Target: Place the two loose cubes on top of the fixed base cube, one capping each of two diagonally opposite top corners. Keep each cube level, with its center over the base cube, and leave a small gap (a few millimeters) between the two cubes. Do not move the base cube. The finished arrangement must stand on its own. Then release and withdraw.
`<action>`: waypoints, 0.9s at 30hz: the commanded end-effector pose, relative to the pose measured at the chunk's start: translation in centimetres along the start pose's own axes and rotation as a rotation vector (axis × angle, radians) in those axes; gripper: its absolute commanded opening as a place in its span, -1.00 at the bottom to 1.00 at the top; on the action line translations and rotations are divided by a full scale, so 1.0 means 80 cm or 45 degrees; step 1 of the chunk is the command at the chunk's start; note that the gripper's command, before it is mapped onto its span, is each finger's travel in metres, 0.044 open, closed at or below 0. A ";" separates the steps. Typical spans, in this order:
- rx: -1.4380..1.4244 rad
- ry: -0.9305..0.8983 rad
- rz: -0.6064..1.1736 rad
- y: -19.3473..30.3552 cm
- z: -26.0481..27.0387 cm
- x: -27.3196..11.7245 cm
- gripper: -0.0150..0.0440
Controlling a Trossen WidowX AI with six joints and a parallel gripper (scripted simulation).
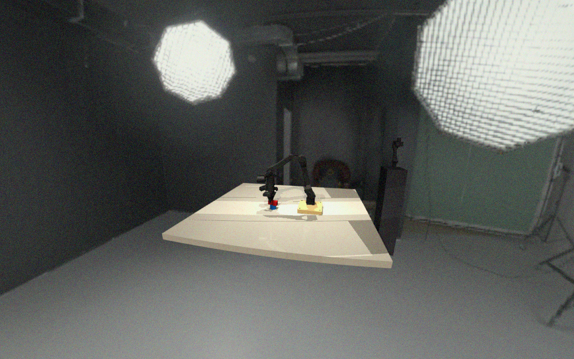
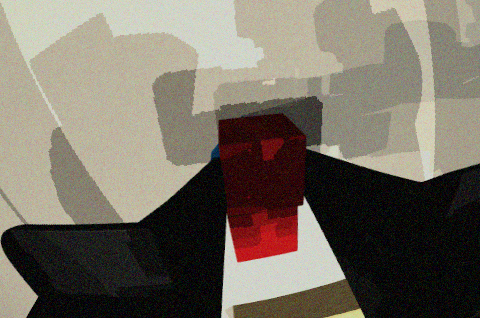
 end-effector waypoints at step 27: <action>0.012 -0.007 0.005 0.000 0.001 0.005 0.20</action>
Point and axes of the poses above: the point midway between the two fingers, 35 mm back from their tips, its own x axis out along the fingers, its own z axis across the jaws, y = z × x, the point moved 2 cm from there along -x, back along the fingers, and after that the axes turned 8 degrees about x, right-handed, at the moved point
